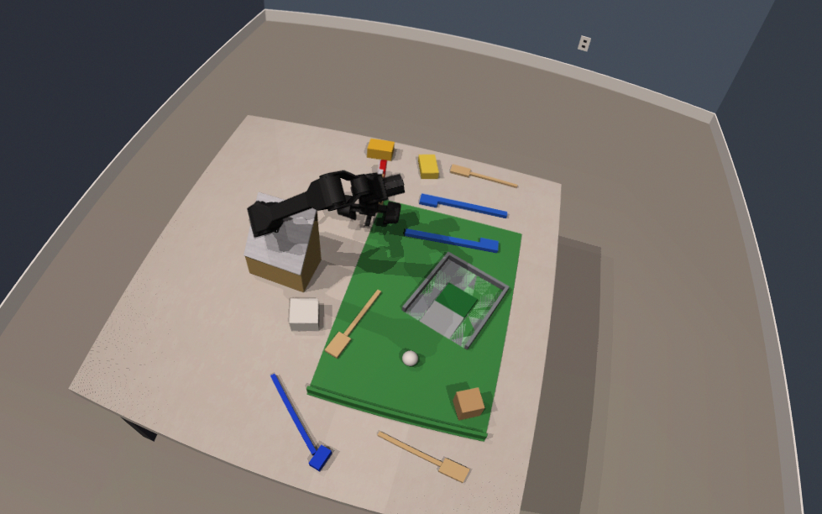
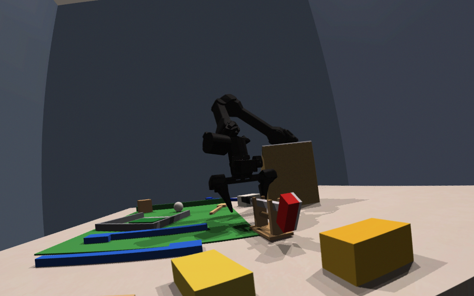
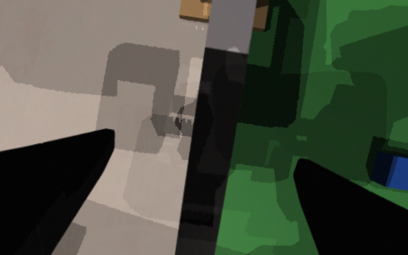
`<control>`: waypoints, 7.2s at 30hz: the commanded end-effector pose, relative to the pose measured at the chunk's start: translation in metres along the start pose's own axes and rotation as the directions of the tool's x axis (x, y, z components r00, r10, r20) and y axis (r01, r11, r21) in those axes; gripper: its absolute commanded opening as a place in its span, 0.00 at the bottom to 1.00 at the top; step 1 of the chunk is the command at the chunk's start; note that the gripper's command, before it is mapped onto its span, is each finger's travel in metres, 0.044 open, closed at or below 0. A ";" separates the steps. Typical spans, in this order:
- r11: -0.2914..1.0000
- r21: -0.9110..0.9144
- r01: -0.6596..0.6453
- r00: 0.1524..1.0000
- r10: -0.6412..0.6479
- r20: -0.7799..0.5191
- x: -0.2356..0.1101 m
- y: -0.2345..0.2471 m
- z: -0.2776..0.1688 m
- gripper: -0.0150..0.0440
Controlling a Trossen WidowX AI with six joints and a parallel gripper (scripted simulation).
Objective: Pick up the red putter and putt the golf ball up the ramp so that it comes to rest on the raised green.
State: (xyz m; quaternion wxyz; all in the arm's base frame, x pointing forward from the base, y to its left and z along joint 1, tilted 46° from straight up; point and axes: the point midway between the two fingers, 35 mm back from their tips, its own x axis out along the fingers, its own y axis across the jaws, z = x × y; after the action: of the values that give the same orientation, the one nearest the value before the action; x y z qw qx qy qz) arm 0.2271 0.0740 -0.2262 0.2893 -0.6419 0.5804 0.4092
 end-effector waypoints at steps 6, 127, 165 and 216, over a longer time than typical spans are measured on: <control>1.000 0.000 -0.002 1.000 0.002 -0.001 0.004 0.000 -0.001 0.87; -0.444 0.860 0.251 0.960 -0.001 -0.280 -0.174 0.025 -0.376 0.25; -0.444 0.859 0.254 0.959 0.000 -0.284 -0.156 0.039 -0.411 0.25; -0.433 0.867 0.246 0.962 0.003 -0.272 -0.169 -0.022 -0.274 0.25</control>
State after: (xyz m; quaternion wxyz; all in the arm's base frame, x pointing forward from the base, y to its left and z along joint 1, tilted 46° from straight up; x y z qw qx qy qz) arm 0.3013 -0.0691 0.0532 0.6943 -0.1917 0.5969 -0.3536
